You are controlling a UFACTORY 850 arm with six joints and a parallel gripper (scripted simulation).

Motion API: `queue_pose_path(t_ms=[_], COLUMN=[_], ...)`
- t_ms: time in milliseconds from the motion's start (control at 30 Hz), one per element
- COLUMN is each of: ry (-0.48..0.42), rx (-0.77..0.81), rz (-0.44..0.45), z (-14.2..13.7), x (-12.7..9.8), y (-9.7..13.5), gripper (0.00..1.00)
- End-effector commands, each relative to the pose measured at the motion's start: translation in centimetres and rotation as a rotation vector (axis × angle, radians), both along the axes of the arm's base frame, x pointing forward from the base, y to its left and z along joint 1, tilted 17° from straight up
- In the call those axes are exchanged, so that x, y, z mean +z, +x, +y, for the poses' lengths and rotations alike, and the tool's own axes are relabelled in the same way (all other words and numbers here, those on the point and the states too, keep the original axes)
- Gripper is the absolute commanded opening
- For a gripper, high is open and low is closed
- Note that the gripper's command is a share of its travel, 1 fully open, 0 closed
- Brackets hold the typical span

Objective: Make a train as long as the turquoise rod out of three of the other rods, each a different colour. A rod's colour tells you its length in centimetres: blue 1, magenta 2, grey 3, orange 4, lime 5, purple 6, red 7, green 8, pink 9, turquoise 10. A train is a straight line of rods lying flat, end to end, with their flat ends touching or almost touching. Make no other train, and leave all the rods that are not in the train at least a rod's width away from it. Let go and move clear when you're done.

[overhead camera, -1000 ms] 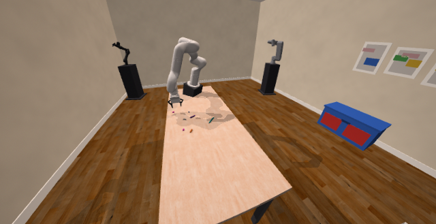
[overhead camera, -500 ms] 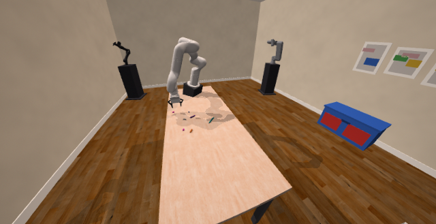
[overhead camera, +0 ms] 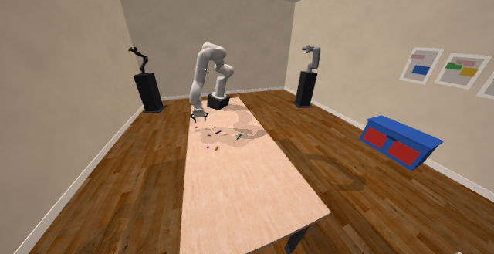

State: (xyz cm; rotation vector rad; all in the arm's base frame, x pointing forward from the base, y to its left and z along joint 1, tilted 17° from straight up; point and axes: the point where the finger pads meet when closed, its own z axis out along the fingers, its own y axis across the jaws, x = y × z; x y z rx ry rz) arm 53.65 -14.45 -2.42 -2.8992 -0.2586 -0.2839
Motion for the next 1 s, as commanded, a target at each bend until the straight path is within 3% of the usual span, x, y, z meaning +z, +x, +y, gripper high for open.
queue_pose_path(t_ms=[0, 67, 200, 567, 633, 967], ry=[0.019, 0.019, 0.046, 0.091, 0.091, 0.12], rx=[-0.082, -0.082, -0.199, -0.438, -0.438, -0.666], rz=[0.019, 0.019, 0.047, 0.108, 0.108, 0.163], z=[1.3, 1.3, 3.4, 8.3, 8.3, 13.4], x=[0.7, 0.7, 1.6, 3.6, 3.6, 5.7], y=[2.2, 2.2, 5.1, 10.4, 10.4, 14.6], gripper=[1.0, 1.0, 1.0, 1.0, 1.0, 1.0])
